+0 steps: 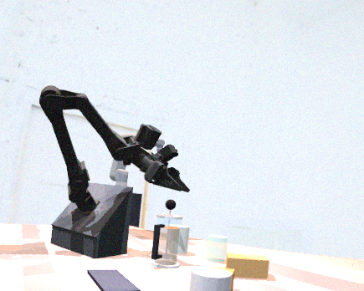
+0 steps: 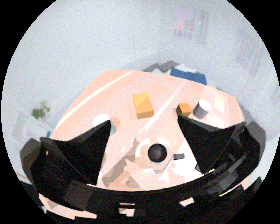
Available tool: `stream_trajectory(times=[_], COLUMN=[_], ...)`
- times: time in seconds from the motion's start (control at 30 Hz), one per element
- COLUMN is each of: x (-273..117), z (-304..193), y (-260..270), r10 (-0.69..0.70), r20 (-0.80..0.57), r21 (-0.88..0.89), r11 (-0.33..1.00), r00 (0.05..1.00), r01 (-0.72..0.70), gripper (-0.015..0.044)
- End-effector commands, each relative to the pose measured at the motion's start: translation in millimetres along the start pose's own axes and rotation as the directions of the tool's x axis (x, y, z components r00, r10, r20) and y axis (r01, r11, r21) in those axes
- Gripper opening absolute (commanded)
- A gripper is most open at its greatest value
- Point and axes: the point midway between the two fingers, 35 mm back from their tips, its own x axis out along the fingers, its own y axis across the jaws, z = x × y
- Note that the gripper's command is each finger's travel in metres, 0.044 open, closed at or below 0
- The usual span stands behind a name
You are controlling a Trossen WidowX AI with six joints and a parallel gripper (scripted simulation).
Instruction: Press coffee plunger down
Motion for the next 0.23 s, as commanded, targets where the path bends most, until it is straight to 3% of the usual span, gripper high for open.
stream_trajectory(times=[0.0,0.2], x=[-42.9,-44.5], z=[18.1,18.6], y=[-15.5,-16.4], r10=[-0.019,-0.019], r20=[-0.004,-0.003], r21=[0.006,0.006], r11=[1.0,1.0], r00=[1.0,1.0], r01=[0.019,0.019], gripper=[0.044,0.044])
